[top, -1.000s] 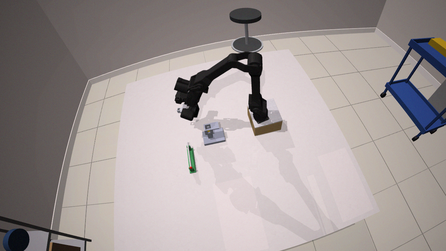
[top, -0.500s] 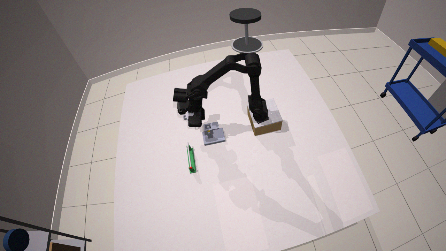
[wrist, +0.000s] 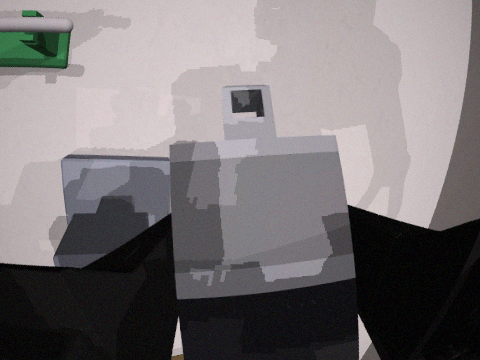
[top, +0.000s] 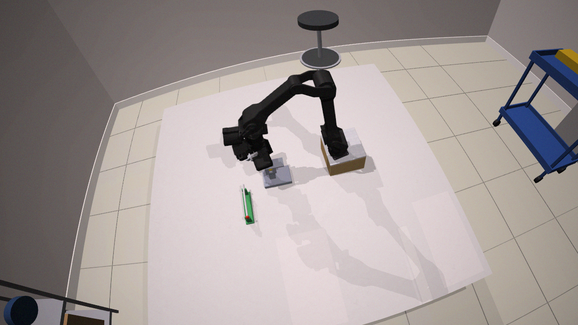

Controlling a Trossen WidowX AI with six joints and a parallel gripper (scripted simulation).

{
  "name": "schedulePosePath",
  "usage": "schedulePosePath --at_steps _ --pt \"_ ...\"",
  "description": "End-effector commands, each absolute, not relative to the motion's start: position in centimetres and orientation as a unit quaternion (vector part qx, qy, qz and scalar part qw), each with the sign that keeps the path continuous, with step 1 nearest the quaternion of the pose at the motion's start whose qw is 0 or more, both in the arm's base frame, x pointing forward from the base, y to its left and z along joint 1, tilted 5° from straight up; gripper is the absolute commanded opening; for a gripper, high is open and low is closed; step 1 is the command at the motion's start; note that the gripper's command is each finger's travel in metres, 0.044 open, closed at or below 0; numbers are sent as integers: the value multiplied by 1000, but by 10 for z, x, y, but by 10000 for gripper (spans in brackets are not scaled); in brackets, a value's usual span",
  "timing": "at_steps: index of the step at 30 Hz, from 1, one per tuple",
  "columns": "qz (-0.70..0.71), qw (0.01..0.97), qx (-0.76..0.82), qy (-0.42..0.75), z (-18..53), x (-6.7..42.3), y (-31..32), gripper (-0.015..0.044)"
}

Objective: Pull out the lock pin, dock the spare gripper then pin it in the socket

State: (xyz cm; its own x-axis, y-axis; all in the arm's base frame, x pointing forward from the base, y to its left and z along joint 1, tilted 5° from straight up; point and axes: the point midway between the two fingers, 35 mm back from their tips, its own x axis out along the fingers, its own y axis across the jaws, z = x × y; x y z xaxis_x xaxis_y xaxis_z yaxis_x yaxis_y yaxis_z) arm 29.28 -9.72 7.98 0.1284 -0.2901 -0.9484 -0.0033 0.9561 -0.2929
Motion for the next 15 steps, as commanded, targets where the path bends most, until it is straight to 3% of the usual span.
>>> schedulePosePath --at_steps 1,15 --pt "-80 721 -161 669 86 292 -92 0" --pt "-15 617 -310 723 97 275 -73 0"
